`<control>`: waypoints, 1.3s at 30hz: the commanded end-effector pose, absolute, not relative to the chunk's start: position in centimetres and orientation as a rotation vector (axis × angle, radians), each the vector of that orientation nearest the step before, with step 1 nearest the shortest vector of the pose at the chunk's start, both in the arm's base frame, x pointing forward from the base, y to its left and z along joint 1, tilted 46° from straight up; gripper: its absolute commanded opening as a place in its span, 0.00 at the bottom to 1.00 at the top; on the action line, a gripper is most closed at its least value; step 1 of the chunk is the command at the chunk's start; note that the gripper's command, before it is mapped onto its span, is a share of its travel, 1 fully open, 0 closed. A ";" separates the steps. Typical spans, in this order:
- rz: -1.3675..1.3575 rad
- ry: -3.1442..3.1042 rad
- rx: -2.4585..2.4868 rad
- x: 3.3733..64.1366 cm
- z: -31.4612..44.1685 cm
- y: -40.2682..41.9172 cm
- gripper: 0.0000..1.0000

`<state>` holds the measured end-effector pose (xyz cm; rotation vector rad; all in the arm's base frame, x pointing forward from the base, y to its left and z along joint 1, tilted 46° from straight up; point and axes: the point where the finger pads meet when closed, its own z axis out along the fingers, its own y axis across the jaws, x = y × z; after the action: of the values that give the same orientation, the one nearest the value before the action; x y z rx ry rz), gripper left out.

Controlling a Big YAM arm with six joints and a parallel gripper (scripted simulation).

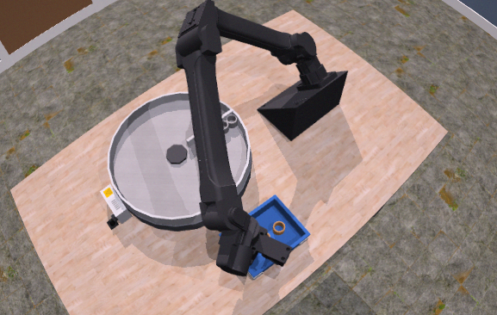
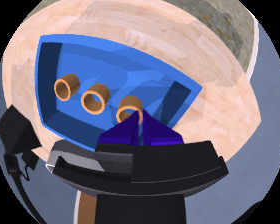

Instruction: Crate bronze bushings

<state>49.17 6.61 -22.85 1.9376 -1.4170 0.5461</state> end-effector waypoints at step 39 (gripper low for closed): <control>0.581 -1.433 1.967 51.5 -21.5 7.8 0.14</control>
<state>49.24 6.64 -22.84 1.9381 -1.4181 0.5473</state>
